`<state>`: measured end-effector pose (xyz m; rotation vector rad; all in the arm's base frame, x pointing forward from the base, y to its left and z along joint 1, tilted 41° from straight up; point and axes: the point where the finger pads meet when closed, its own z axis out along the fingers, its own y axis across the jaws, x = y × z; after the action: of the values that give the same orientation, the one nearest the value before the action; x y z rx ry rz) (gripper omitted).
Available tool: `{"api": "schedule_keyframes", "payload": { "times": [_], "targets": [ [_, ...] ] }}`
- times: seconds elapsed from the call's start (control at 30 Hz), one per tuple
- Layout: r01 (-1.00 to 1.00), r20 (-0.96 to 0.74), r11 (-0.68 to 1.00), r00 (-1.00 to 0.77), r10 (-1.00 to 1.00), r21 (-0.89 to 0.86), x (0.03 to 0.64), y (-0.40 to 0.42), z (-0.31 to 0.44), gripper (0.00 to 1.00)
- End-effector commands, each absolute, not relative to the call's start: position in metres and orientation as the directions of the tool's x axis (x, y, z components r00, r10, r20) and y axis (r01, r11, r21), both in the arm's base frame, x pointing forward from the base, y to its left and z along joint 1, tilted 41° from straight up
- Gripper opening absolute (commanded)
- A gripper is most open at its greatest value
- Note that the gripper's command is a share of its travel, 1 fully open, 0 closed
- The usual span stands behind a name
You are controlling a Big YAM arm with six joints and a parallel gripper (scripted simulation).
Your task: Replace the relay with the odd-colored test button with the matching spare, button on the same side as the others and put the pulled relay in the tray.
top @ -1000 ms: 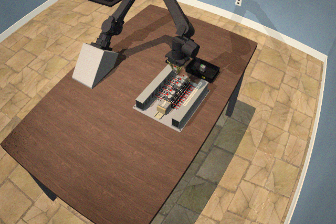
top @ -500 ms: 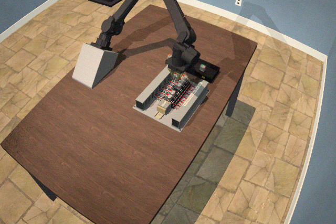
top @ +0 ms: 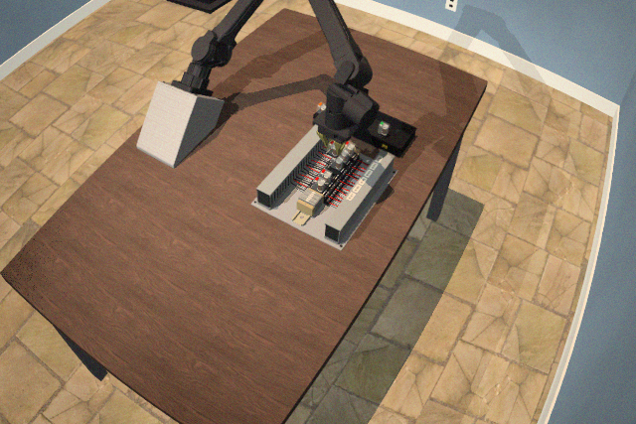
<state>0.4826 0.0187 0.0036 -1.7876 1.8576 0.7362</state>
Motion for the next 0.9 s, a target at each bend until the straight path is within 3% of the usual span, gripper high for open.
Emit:
{"api": "schedule_keyframes", "payload": {
  "times": [0.0, 0.87],
  "targets": [
    [-0.999, -0.653, 0.01, -0.034, -0.756, 0.04, 0.4956, 0.0144, 0.0118, 0.0],
    [-0.999, -0.653, 0.014, -0.043, -0.756, 0.049, 0.4865, 0.0162, 0.0152, 0.0]
  ]
}}
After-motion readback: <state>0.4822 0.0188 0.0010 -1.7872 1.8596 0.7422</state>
